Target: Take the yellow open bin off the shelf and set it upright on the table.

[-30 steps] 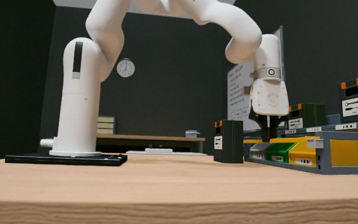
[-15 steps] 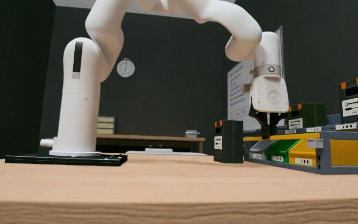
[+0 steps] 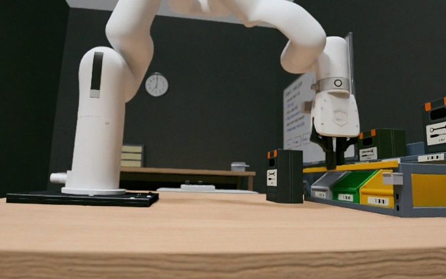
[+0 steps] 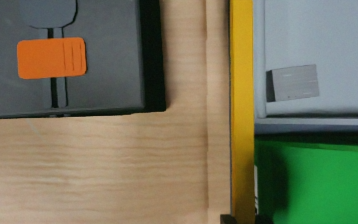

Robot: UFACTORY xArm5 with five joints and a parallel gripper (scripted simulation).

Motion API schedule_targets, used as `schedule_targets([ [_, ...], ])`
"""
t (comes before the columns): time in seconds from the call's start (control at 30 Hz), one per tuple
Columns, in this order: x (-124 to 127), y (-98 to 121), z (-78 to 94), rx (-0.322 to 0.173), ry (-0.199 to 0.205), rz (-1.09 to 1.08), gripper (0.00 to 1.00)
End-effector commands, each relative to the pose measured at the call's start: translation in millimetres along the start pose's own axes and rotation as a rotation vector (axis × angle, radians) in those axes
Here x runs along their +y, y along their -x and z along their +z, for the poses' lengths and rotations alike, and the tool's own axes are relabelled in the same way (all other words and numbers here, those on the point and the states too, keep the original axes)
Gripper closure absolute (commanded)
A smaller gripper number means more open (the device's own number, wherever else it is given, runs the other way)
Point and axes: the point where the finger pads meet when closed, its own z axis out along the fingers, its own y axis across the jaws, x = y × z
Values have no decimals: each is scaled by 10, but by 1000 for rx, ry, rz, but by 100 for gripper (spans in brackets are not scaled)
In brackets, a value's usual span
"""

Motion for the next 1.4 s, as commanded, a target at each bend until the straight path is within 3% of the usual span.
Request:
schedule_targets([
  [0.0, 14, 1, -32, 3, 5, 0, 100],
  [0.2, 14, 1, -68, 3, 5, 0, 100],
  [1.2, 11, 3, -732, 3, 4, 0, 100],
  [1.37, 11, 3, -732, 3, 5, 0, 100],
])
